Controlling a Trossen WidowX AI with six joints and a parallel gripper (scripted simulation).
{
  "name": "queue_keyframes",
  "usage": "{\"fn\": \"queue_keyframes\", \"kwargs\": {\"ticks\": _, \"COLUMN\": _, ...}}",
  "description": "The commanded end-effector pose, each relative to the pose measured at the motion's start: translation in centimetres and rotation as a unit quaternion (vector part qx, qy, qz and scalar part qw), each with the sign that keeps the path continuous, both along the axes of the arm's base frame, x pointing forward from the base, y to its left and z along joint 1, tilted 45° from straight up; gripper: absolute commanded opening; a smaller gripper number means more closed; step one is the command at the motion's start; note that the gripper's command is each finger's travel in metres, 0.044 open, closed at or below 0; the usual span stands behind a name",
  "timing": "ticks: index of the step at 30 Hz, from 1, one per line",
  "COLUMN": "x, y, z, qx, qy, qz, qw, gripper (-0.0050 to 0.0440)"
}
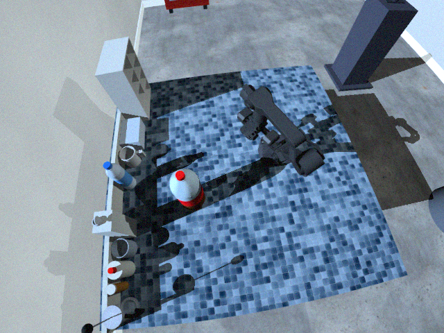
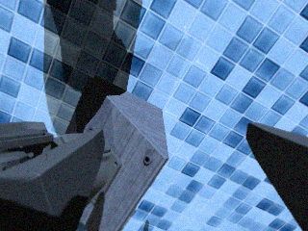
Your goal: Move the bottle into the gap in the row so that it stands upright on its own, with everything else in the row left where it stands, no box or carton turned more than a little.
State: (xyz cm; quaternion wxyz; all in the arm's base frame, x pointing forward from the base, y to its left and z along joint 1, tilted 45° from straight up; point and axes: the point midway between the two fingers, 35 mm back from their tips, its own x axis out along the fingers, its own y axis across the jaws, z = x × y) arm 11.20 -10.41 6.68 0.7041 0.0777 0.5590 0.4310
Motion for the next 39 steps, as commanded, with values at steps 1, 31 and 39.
{"fn": "queue_keyframes", "kwargs": {"ticks": 1, "x": 0.1, "y": -0.2, "z": 0.1, "qx": -0.005, "qy": -0.003, "qz": 0.0, "qw": 1.0, "gripper": 0.04}}
{"fn": "queue_keyframes", "kwargs": {"ticks": 31, "x": 7.1, "y": -3.2, "z": 4.2, "qx": -0.124, "qy": -0.039, "qz": -0.251, "qw": 0.959, "gripper": 0.0064}}
{"fn": "queue_keyframes", "kwargs": {"ticks": 39, "x": 10.0, "y": -3.6, "z": 7.8, "qx": -0.119, "qy": -0.079, "qz": -0.358, "qw": 0.923, "gripper": 0.0}}
